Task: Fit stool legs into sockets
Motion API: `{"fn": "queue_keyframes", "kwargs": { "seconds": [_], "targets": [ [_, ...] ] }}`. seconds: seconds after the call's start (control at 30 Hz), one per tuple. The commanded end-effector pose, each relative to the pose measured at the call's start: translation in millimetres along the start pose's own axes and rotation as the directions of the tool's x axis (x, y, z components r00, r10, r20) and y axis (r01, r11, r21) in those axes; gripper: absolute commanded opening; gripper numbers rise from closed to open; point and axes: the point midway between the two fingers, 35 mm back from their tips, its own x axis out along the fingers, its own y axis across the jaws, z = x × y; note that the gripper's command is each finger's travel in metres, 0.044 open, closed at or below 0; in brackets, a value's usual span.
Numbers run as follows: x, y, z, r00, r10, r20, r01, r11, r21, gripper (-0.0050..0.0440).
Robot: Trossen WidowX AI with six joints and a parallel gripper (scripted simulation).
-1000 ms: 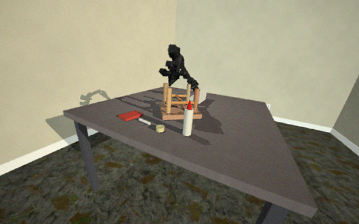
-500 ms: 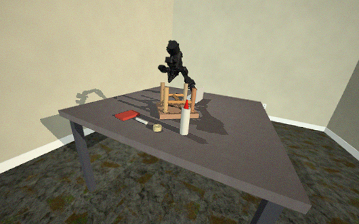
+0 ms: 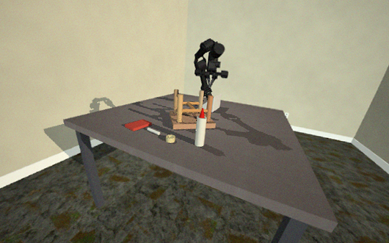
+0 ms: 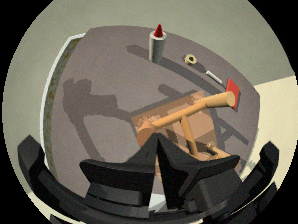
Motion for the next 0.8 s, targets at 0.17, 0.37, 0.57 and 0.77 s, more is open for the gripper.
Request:
{"fn": "queue_keyframes", "kwargs": {
  "seconds": [0.17, 0.37, 0.57, 0.77],
  "targets": [
    [1, 9, -12, 0.998, -0.005, -0.059, 0.003, 1.000, -0.028, 0.0000],
    [17, 9, -19, 0.998, -0.005, -0.062, 0.003, 1.000, -0.028, 0.0000],
    [21, 9, -22, 0.998, -0.005, -0.062, 0.003, 1.000, -0.028, 0.0000],
    [30, 9, -23, 0.998, -0.005, -0.062, 0.003, 1.000, -0.028, 0.0000]
  ]
}}
